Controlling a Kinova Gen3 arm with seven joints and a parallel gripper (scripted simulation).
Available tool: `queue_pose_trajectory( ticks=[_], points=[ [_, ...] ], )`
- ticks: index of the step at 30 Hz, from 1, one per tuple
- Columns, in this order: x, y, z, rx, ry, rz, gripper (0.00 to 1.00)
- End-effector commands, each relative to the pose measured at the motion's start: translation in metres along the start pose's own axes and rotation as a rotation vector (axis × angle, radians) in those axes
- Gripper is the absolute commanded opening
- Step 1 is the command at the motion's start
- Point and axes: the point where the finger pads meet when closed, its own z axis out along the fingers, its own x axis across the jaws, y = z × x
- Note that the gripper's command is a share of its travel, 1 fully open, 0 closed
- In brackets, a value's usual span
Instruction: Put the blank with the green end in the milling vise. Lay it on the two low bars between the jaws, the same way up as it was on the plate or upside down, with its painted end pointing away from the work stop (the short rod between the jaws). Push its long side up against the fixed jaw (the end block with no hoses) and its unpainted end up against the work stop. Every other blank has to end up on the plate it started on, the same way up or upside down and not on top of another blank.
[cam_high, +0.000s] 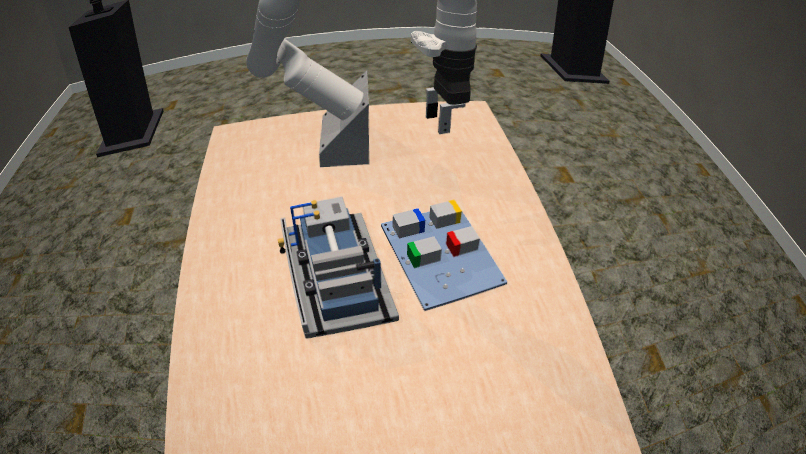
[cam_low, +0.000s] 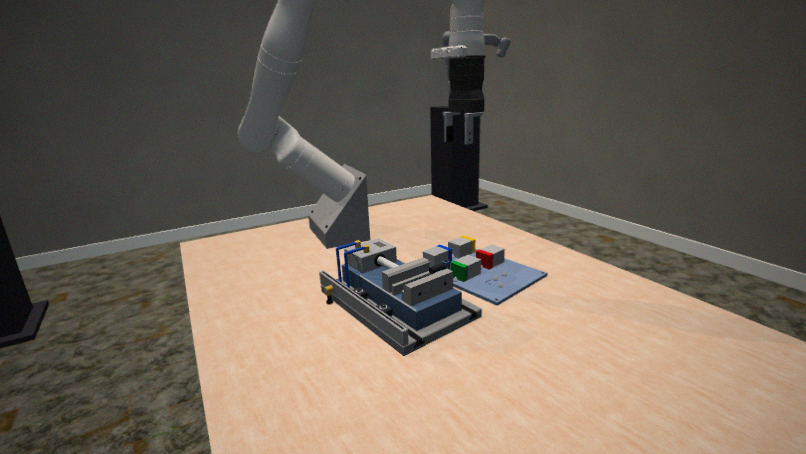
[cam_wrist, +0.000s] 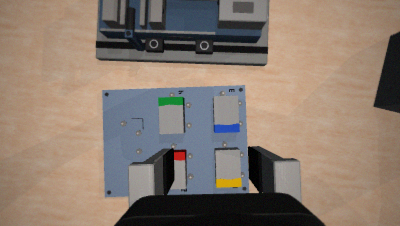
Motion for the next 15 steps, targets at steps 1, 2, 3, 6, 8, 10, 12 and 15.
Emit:
queue_pose_trajectory(
  ticks=[1,2,3,6,8,10,12,15],
  points=[
    [-0.0014,0.0015,-0.0012,-0.001,-0.002,0.0,1.0],
    [-0.0018,0.0019,-0.0014,-0.001,-0.003,-0.001,1.0],
    [-0.0021,0.0022,-0.0017,-0.001,-0.003,-0.001,1.0],
    [-0.0033,0.0031,-0.0023,0.0,-0.004,-0.003,1.0],
    [-0.0041,0.0038,-0.0027,0.001,-0.004,-0.003,1.0],
    [-0.0049,0.0044,-0.0032,0.001,-0.005,-0.004,1.0],
    [-0.0049,0.0044,-0.0032,0.001,-0.005,-0.004,1.0],
    [-0.0058,0.0042,-0.0036,0.001,-0.005,-0.004,1.0]
  ],
)
